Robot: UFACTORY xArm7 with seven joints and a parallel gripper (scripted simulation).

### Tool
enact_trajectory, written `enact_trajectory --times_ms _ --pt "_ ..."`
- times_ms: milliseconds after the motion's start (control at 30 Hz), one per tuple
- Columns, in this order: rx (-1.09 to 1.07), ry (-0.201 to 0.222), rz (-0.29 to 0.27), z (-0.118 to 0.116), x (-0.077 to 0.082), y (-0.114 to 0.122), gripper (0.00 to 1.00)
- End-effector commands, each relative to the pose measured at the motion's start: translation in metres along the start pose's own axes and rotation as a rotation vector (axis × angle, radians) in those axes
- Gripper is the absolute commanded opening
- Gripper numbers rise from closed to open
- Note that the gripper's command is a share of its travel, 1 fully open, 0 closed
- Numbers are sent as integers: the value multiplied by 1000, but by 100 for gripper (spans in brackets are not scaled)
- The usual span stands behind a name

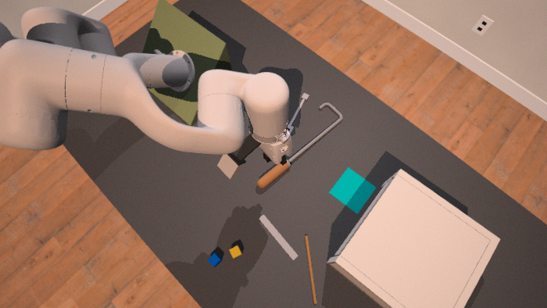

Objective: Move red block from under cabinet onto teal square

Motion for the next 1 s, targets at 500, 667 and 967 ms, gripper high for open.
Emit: enact_trajectory --times_ms 500,667,967 --pt "1 -3 -3 -1 2 1 58" --pt "1 -3 -3 -1 2 1 58" --pt "1 -3 -3 -1 2 1 58"
Point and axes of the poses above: the point where the finger pads meet when closed, its own x axis back along the fingers, its own z axis across the jaws, y = z × x, the point moved 5 cm from there along x, back along the fingers, and after that the axes turned 10 degrees about -x, right-handed, at the moved point
